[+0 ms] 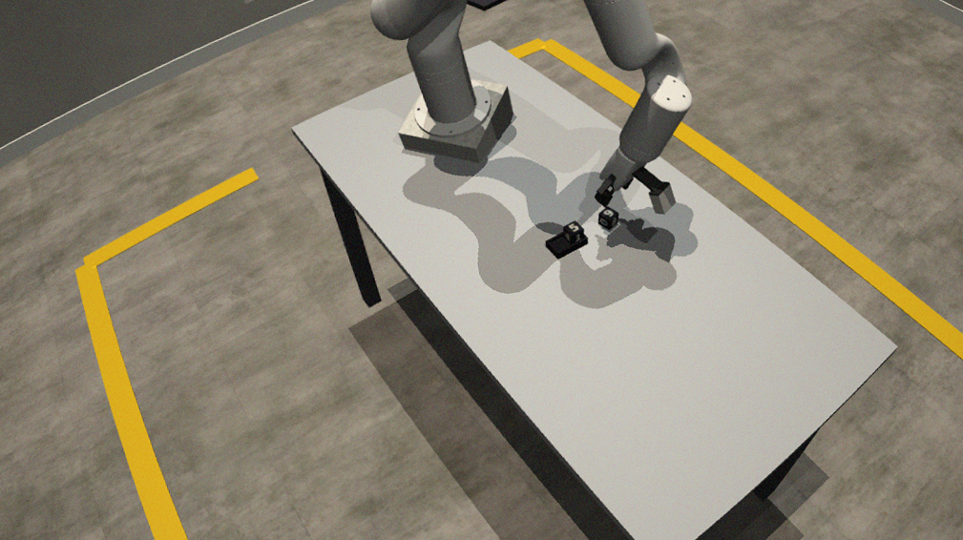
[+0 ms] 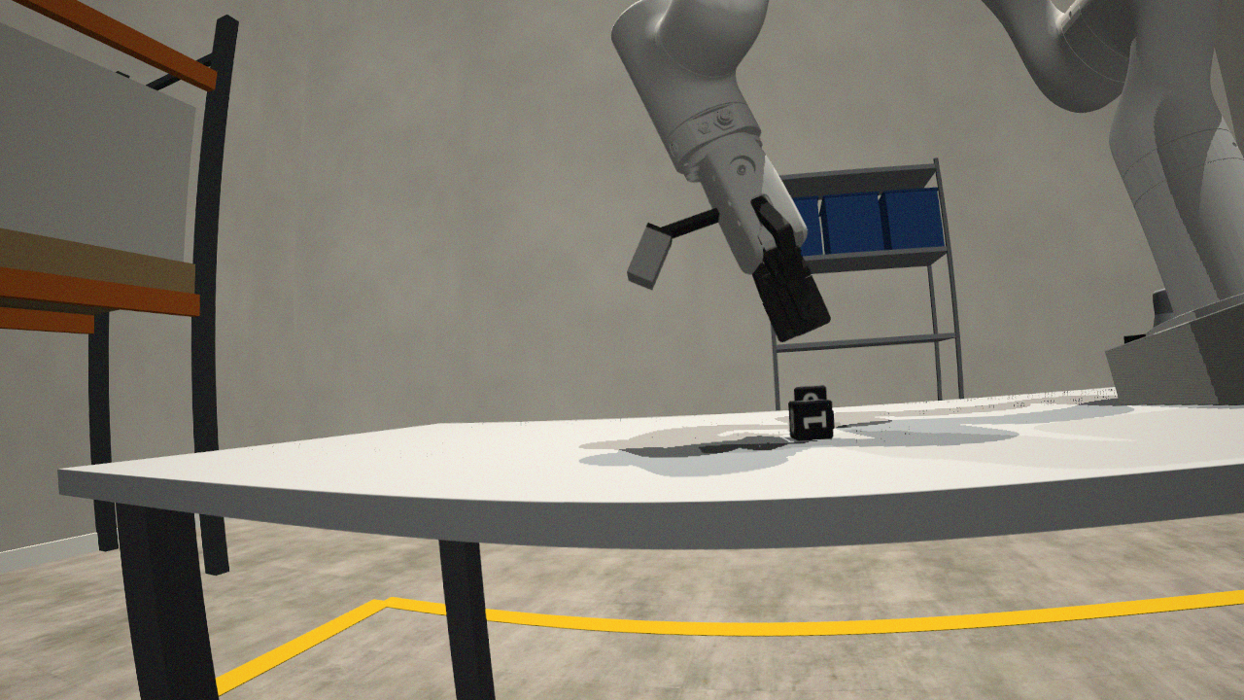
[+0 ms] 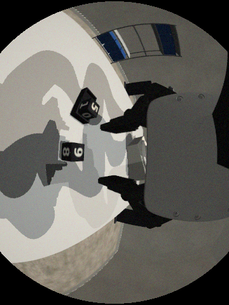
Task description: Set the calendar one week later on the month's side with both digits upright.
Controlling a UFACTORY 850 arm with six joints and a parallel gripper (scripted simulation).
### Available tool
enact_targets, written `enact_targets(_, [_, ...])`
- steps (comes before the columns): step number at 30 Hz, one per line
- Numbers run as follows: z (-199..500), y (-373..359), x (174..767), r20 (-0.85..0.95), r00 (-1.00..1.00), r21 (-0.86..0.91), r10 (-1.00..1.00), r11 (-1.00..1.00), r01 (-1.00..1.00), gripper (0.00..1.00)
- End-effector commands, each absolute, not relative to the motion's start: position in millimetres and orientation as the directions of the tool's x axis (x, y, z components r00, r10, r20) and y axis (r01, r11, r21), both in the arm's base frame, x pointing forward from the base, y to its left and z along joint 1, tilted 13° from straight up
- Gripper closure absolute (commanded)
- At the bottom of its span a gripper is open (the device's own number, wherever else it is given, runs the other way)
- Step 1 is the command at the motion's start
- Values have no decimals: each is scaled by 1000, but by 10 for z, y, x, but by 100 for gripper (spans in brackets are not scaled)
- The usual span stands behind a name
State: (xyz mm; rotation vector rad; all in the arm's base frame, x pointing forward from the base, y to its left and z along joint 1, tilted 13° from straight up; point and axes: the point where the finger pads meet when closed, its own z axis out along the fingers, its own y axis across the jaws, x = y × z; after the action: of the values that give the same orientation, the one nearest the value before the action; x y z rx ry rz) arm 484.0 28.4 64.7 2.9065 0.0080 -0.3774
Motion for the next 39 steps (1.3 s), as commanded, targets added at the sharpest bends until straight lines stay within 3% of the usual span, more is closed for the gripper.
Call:
enact_targets(1, [653,279,4836,-211,977,213,-16,-977,30,29])
enact_targets(30, [657,278,4776,86,995,213,49,-977,30,29])
enact_targets(31, [657,278,4776,86,995,213,49,-977,30,0])
enact_targets(39, [657,278,4776,86,995,213,49,-977,30,0])
